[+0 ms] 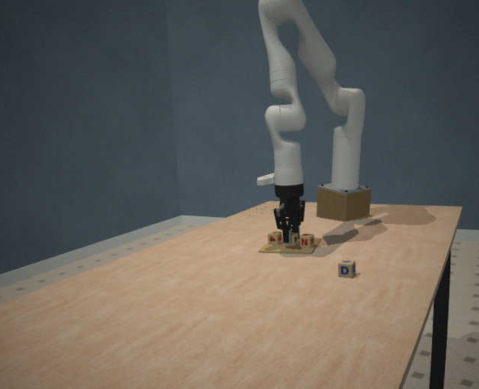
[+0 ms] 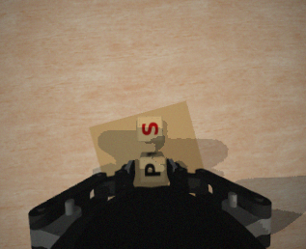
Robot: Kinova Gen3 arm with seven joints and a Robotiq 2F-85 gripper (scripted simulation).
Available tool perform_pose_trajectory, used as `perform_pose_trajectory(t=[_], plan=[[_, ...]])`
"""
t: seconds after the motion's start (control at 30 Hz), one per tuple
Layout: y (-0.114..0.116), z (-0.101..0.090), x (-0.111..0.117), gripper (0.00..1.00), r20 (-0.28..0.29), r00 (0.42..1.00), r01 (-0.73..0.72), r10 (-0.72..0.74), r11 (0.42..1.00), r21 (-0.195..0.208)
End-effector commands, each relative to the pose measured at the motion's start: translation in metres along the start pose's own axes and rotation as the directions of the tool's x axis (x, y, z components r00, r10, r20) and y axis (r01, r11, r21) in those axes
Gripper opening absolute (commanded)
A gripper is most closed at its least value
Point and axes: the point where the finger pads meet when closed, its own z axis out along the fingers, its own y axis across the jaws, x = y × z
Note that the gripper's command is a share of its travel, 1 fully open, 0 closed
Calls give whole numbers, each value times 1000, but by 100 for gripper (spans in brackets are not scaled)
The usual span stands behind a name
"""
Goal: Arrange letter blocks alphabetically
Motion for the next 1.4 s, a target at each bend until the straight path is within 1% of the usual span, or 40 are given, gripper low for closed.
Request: perform_pose_trajectory(t=[0.0, 0.1, 0.17, 0.4, 0.53, 0.67, 0.83, 0.87, 1.37], plan=[[0, -12, 1, 46, -1, 1000, -6, 6, 1000, 2], [0, -26, 1, 46, -2, 1000, -6, 6, 1000, 3], [0, -26, 1, 46, -2, 1000, -6, 6, 1000, 3], [-3, -64, 2, 46, -2, 1000, -7, 7, 1000, 8], [-3, -80, 2, 46, -3, 1000, -8, 8, 1000, 8], [-3, -87, 2, 46, -3, 1000, -8, 8, 1000, 8], [0, -85, 1, 46, -1, 1000, -8, 8, 1000, 1], [0, -85, 1, 100, -1, 1000, -8, 8, 1000, 1], [0, -85, 1, 100, -1, 1000, -8, 8, 1000, 2]])
